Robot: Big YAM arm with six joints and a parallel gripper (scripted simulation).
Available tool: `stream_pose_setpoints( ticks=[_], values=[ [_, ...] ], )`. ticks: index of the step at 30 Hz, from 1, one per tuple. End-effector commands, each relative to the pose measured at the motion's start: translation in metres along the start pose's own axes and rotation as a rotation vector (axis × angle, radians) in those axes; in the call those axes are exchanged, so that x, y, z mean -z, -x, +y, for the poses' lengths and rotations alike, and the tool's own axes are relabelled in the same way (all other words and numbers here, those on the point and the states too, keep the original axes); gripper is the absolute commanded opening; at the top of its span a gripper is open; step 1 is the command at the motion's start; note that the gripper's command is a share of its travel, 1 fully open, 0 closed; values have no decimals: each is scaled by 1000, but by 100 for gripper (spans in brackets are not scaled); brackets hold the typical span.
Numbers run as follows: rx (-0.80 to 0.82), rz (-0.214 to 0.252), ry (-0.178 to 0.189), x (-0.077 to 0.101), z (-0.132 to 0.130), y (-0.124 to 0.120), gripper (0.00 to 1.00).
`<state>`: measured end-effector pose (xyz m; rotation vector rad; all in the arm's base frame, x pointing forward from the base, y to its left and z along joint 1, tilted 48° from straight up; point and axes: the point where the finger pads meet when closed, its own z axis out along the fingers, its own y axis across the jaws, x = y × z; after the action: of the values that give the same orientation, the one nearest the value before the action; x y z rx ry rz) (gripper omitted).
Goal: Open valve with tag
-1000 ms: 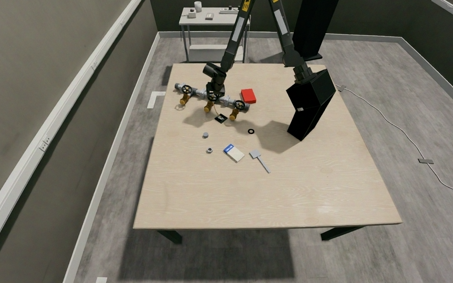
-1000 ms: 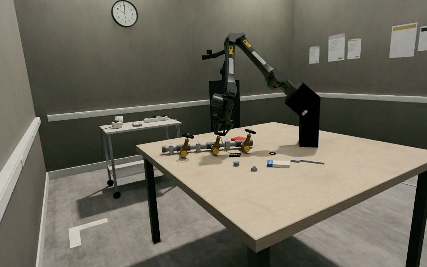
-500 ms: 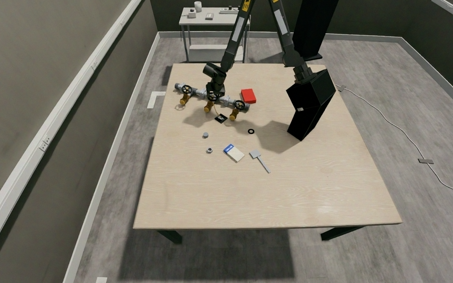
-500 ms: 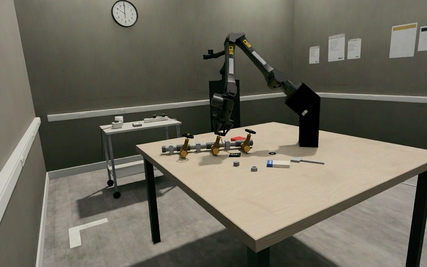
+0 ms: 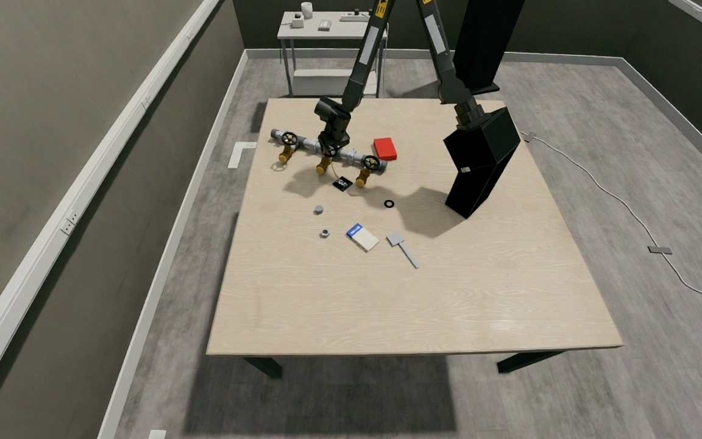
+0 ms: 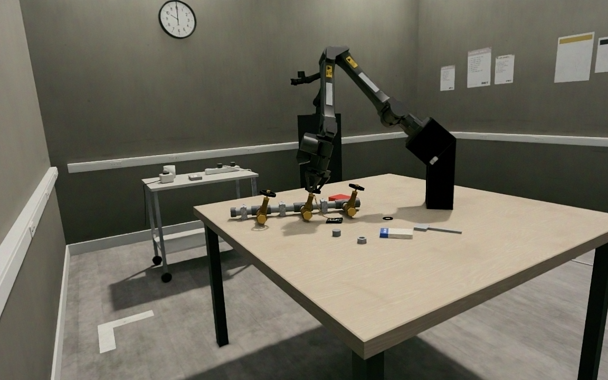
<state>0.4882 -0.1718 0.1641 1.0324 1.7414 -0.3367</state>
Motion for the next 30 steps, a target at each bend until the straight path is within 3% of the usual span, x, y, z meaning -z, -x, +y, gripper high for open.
stream_pose_setpoints(
  ticks=[1, 13, 15, 16, 30],
  values=[
    [273, -24, 1, 0, 2, 8, 0],
    [915, -19, -3, 0, 2, 7, 0],
    [915, -19, -3, 0, 2, 7, 0],
    [1041, -21, -3, 0, 2, 7, 0],
    [1721, -13, -13, 0, 1, 5, 0]
  ],
)
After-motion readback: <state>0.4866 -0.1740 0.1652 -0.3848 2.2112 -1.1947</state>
